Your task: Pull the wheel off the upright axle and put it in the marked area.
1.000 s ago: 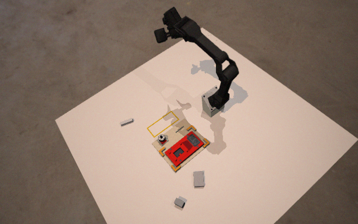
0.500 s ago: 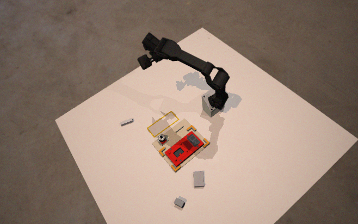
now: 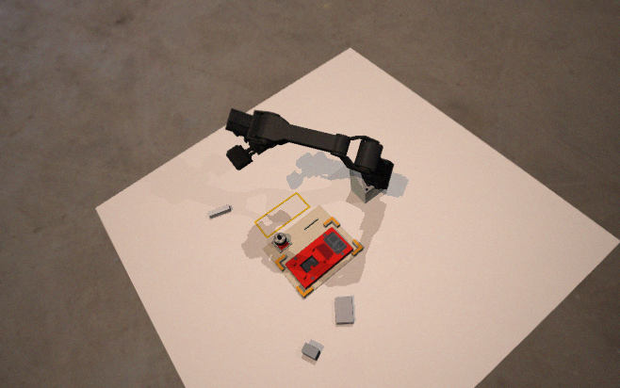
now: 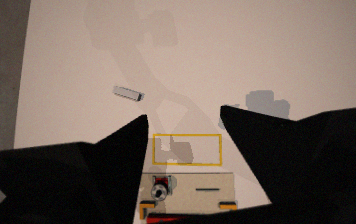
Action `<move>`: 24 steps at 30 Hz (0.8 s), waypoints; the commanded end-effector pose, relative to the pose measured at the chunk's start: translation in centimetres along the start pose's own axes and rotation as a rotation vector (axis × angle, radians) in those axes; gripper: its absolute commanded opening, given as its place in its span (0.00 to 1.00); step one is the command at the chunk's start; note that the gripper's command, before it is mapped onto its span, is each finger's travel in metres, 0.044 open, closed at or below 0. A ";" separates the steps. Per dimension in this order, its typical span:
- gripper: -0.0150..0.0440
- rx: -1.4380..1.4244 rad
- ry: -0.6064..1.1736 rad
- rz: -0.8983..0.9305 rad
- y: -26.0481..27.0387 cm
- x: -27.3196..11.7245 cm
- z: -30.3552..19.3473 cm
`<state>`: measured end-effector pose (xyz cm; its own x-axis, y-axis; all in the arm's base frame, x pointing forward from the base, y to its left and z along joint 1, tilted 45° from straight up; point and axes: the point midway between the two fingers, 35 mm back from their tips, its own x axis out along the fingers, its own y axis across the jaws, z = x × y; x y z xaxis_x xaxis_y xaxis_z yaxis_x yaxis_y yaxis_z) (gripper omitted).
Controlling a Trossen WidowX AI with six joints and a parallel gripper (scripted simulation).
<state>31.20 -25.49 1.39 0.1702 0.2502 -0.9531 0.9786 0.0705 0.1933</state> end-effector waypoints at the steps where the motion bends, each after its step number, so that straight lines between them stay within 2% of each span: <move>1: 0.76 0.006 0.100 -0.003 2.0 1.7 -3.4; 20: 0.76 0.072 0.525 -0.146 7.7 6.8 -21.3; 24: 0.76 0.076 0.538 -0.155 7.7 6.9 -22.0</move>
<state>37.49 -2.61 1.48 -0.0286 0.6836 -0.7293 0.9944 0.0937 0.0488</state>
